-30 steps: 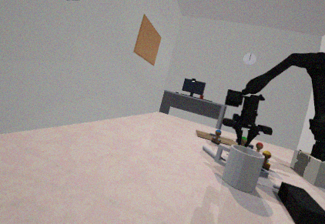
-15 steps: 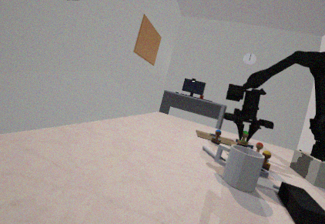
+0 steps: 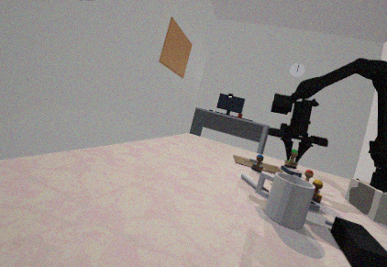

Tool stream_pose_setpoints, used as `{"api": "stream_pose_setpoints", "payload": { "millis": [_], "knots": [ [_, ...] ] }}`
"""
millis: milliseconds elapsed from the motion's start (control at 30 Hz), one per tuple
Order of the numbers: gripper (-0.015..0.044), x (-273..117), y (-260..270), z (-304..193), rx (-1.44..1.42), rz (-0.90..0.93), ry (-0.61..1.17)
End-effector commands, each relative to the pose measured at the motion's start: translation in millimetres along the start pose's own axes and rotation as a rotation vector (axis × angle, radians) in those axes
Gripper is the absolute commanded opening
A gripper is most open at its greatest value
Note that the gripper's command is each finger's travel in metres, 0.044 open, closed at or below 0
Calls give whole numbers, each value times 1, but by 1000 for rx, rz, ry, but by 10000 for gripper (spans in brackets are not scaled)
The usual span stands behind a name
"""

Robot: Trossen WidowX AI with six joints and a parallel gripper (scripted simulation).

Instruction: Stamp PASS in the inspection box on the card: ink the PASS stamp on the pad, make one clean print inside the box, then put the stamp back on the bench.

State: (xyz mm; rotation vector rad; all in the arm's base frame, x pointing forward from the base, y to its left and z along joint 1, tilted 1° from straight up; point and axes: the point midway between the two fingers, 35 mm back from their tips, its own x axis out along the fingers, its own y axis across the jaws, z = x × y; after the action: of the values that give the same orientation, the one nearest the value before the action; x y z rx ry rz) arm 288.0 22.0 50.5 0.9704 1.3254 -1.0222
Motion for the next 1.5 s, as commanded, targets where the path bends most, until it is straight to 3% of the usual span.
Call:
{"api": "stream_pose_setpoints", "payload": {
  "millis": [0, 767, 1467],
  "knots": [
    [0, -5, 3, -2, 2, 7, 2],
    [0, -12, 90, -78, 2, 14, 8],
    [0, 15, 96, -81, 2, 14, 8]
  ]
}}
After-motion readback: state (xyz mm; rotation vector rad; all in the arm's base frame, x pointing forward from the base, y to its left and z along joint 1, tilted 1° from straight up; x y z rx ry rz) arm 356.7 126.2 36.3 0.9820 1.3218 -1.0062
